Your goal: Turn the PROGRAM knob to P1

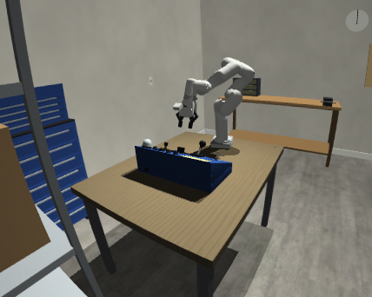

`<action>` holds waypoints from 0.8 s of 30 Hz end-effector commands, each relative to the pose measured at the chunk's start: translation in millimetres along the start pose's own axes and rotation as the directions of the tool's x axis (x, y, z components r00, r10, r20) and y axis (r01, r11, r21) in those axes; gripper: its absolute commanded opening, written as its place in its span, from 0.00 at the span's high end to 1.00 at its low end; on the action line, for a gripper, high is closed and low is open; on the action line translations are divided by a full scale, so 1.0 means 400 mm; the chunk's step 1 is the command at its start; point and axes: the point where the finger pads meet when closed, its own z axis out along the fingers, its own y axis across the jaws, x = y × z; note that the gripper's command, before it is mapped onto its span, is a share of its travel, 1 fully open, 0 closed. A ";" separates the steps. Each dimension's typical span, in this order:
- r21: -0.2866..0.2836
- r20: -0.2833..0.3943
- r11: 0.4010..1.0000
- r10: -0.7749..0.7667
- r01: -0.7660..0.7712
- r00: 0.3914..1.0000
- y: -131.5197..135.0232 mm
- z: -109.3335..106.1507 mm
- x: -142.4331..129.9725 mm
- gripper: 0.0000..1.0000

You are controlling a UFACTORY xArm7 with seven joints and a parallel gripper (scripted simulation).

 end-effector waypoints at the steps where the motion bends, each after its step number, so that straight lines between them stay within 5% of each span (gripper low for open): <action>1: -0.001 -0.003 1.000 -0.001 0.001 1.000 0.000 -0.003 0.004 0.24; 16: -0.001 -0.003 1.000 -0.001 0.001 1.000 0.000 -0.003 0.004 0.24; 17: -0.001 -0.003 1.000 -0.001 0.001 1.000 0.000 -0.003 0.004 0.00; 24: 0.001 -0.004 1.000 -0.001 0.001 1.000 -0.001 -0.003 0.027 0.00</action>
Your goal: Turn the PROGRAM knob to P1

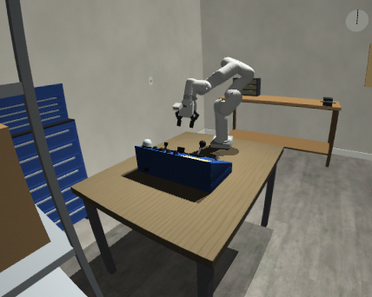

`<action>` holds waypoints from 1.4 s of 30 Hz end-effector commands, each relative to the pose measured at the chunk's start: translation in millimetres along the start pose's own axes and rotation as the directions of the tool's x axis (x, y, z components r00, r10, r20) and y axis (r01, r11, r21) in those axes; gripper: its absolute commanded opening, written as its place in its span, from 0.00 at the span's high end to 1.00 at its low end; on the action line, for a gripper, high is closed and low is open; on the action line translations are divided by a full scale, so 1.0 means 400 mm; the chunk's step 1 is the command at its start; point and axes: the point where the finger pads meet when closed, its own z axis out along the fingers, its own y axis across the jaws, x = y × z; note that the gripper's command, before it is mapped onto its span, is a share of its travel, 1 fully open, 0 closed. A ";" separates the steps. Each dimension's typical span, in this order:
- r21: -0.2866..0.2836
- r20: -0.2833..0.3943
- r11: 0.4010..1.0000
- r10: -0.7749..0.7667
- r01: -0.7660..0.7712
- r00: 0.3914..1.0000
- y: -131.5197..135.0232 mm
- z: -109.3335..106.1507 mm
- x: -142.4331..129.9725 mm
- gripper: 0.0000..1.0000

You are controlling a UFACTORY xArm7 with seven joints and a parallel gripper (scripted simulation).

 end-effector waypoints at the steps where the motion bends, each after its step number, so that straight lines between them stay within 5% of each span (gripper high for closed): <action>1: 0.000 -0.004 1.000 -0.001 0.001 1.000 -0.001 -0.003 0.028 0.00; 21: 0.000 -0.004 1.000 -0.001 0.001 1.000 -0.018 -0.005 0.259 0.00; 42: 0.000 -0.004 1.000 -0.001 0.001 1.000 -0.020 -0.005 0.288 0.00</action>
